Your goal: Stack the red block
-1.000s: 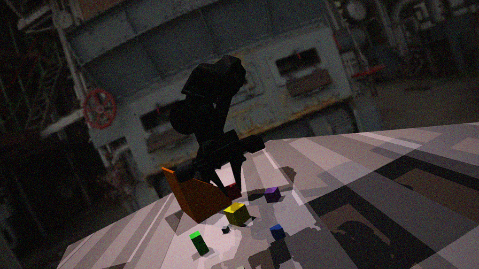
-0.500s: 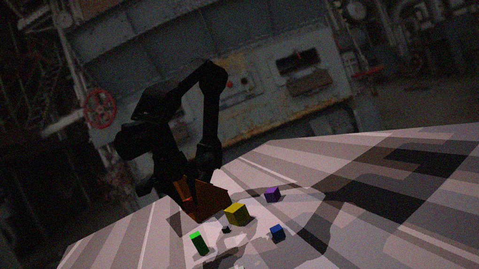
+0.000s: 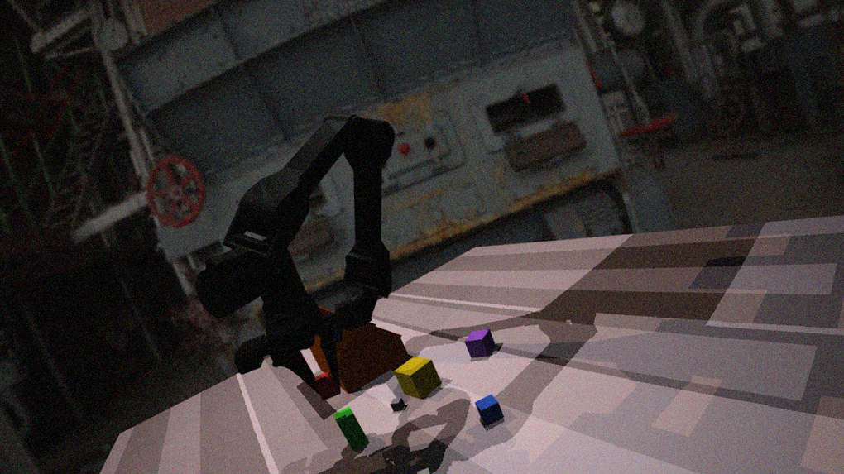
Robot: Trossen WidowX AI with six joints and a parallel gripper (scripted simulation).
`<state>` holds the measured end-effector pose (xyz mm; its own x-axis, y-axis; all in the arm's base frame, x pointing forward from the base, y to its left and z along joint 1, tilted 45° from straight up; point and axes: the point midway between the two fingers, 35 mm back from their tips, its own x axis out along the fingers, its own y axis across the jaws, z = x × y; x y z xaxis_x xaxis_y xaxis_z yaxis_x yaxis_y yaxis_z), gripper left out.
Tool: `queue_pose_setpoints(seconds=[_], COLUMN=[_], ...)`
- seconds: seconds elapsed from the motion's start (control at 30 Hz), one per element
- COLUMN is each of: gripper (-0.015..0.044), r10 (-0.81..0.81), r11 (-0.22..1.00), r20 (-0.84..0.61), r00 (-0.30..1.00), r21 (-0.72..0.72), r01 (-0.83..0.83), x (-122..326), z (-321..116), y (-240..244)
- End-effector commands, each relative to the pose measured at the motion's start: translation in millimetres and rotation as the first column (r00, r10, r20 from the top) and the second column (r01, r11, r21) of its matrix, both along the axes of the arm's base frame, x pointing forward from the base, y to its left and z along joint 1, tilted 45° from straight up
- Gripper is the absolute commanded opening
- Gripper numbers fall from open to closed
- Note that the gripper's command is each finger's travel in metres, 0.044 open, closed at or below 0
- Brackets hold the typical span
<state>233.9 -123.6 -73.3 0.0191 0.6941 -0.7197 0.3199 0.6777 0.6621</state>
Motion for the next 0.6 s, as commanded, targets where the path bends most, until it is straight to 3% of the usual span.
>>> queue_pose_setpoints(seconds=[0.0,0.57], gripper=[0.0000,0.0000], r10=[-0.004,-0.004], r11=[1.000,1.000], r20=[-0.004,-0.004], r00=[1.000,1.000], r21=[0.006,0.007], r01=[0.004,0.004], x=[-2,-2], z=[-5,-27], y=[6,27])
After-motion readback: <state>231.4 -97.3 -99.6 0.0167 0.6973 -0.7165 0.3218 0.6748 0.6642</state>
